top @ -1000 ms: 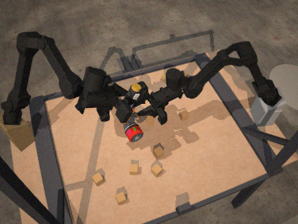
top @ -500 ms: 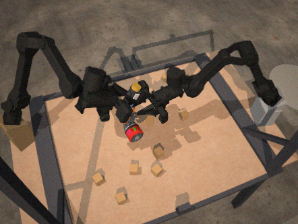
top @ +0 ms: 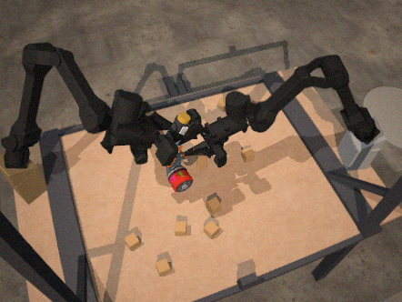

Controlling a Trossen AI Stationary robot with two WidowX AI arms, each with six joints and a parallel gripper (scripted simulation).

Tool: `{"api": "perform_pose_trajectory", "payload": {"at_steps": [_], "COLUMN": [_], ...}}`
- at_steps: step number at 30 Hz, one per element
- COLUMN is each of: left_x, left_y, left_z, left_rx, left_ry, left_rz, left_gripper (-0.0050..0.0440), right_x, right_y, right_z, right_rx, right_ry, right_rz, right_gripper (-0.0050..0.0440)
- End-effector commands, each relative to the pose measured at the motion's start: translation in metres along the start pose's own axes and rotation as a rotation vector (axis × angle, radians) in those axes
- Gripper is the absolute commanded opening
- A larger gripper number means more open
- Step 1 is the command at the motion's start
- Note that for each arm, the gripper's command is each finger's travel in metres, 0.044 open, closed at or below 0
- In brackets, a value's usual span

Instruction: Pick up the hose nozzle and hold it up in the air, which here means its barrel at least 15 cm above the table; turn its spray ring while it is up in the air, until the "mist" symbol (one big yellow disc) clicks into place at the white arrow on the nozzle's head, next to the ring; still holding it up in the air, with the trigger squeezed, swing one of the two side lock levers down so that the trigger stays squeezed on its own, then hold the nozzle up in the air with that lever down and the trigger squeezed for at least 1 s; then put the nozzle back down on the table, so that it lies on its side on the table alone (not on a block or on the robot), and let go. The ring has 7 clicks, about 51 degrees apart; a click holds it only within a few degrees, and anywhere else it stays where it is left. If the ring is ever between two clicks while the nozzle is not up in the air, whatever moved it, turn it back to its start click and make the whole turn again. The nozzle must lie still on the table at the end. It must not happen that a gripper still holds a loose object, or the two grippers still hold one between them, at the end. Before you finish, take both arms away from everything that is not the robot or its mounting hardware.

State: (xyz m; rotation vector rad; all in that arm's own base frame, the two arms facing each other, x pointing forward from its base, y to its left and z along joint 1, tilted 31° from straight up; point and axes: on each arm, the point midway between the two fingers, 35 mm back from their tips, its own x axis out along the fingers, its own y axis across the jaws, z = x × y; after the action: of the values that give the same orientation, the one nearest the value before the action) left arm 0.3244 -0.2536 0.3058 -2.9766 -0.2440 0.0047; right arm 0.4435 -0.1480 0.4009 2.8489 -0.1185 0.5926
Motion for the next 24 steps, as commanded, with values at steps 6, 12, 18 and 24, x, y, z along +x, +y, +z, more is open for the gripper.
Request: {"api": "perform_pose_trajectory", "payload": {"at_steps": [6, 12, 18, 24], "left_x": [-0.0012, -0.0012, -0.001, -0.001], "left_y": [-0.0034, -0.0034, -0.0035, -0.0035], "left_z": [-0.0101, -0.0101, -0.0101, -0.0101], "left_rx": [-0.036, -0.036, -0.036, -0.036], "left_ry": [0.014, 0.014, 0.014, 0.014], "left_rz": [0.0, 0.0, 0.0, 0.0], "left_gripper": [0.0165, 0.0165, 0.0165, 0.0165], "right_x": [0.0007, 0.0012, 0.0017, 0.0023], "right_y": [-0.0027, -0.0036, -0.0045, -0.0048], "right_z": [-0.0231, -0.0234, -0.0232, -0.0231], "right_rx": [-0.007, -0.006, -0.004, -0.004], "right_ry": [0.057, 0.058, 0.058, 0.063], "right_rz": [0.004, 0.004, 0.007, 0.007], "right_gripper": [0.0172, 0.0172, 0.0172, 0.0172]}}
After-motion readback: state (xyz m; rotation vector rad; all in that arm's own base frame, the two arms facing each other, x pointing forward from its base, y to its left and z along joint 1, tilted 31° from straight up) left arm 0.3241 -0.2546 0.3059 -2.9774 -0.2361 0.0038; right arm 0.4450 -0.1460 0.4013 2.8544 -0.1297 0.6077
